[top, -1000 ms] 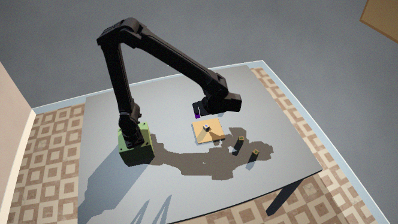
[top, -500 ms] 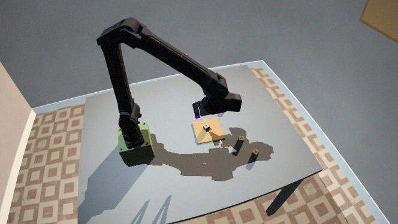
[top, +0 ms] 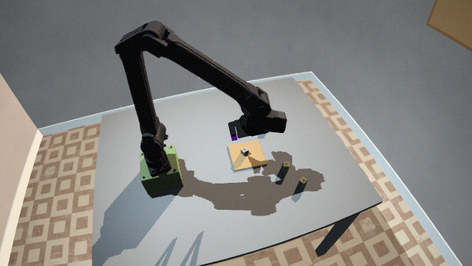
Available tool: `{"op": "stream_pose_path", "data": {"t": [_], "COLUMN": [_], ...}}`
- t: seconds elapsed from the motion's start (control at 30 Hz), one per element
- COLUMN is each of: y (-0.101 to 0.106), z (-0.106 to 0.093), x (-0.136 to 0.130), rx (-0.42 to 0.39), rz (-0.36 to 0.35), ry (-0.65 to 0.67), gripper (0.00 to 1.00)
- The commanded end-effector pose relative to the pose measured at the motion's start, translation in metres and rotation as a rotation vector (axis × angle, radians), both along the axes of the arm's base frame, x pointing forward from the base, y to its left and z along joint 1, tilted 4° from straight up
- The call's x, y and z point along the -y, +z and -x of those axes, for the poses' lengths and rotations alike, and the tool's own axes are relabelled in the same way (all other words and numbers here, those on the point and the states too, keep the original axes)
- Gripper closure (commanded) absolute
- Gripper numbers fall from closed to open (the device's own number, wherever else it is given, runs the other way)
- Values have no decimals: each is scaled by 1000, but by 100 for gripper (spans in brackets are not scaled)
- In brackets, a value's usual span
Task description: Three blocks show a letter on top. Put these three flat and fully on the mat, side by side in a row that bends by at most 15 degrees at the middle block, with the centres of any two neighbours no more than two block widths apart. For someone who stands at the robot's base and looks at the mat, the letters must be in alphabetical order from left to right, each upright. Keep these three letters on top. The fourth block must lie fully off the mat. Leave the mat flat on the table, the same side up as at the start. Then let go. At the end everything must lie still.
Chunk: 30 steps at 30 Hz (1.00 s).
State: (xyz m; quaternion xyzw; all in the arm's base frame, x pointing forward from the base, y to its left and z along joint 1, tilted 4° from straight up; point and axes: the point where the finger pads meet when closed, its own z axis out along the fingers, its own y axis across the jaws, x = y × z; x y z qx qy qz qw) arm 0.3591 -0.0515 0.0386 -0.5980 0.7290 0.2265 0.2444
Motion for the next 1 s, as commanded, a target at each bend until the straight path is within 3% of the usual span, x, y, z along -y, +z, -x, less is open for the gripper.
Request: {"op": "stream_pose_path", "data": {"t": [0.0, 0.13, 0.3, 0.37, 0.63, 0.77, 0.93, 0.97], "y": [17, 17, 12, 12, 5, 0, -2, 20], "z": [-10, -10, -33, -33, -101, -121, -128, -135], "x": [3, 3, 29, 29, 119, 155, 161, 156], "rx": [44, 44, 36, 36, 36, 36, 37, 75], "rz": [14, 14, 16, 16, 22, 22, 20, 44], "ry": [11, 11, -1, -1, -2, -2, 6, 21], "gripper": [0, 0, 0, 0, 0, 0, 0, 0]}}
